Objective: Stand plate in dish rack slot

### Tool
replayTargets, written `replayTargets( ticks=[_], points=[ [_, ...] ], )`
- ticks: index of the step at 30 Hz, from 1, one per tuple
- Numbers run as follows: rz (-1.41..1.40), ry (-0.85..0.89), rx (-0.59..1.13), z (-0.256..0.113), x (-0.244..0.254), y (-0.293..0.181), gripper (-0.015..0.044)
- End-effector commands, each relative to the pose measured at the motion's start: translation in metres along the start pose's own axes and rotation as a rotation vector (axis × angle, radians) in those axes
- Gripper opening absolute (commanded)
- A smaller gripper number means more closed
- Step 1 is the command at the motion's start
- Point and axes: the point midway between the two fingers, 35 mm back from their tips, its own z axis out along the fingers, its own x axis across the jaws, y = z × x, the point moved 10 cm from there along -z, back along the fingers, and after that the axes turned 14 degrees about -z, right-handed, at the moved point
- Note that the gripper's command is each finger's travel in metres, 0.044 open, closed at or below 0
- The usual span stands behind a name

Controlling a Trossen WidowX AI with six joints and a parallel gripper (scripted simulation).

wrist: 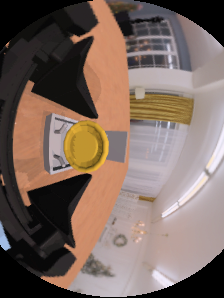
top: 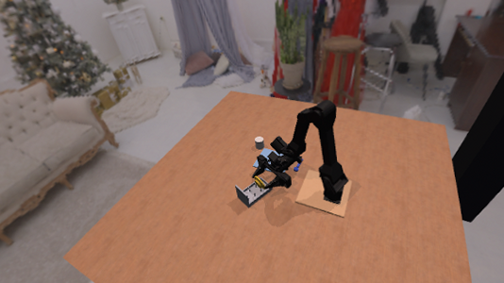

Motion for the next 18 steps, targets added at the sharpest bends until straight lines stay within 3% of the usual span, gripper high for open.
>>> replayTargets(
  ticks=[1, 6, 13, 18],
  points=[
    [0.000, 0.000, 0.000, 0.000, 0.000, 0.000, 0.0400],
    [-0.003, 0.004, -0.003, -0.001, -0.009, 0.014, 0.0400],
    [-0.014, 0.024, -0.016, -0.010, -0.032, 0.102, 0.0400],
    [-0.015, 0.026, -0.018, -0.011, -0.040, 0.110, 0.0400]
  ],
)
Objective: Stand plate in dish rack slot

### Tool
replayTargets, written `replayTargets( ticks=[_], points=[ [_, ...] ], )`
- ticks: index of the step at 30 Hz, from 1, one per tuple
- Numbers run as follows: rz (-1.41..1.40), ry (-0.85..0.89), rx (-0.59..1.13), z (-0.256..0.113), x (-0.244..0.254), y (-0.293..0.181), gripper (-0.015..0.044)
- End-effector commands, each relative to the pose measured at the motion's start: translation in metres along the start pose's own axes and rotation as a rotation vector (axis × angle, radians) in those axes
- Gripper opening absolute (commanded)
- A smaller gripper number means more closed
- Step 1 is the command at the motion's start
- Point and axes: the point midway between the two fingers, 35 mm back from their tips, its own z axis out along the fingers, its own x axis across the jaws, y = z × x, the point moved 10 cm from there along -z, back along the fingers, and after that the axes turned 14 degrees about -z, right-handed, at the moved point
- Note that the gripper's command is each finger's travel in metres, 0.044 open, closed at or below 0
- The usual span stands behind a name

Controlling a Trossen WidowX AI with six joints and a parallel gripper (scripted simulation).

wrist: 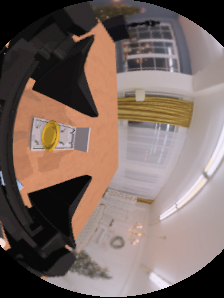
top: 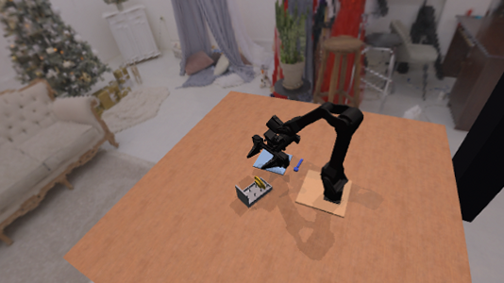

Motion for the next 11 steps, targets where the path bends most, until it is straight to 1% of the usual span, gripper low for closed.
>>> replayTargets(
  ticks=[1, 4, 11],
  points=[
    [0.000, 0.003, -0.002, -0.001, -0.001, 0.009, 0.0400],
    [0.032, 0.001, 0.039, -0.001, -0.004, 0.013, 0.0400],
    [0.177, -0.021, 0.232, -0.003, -0.017, 0.032, 0.0400]
  ],
)
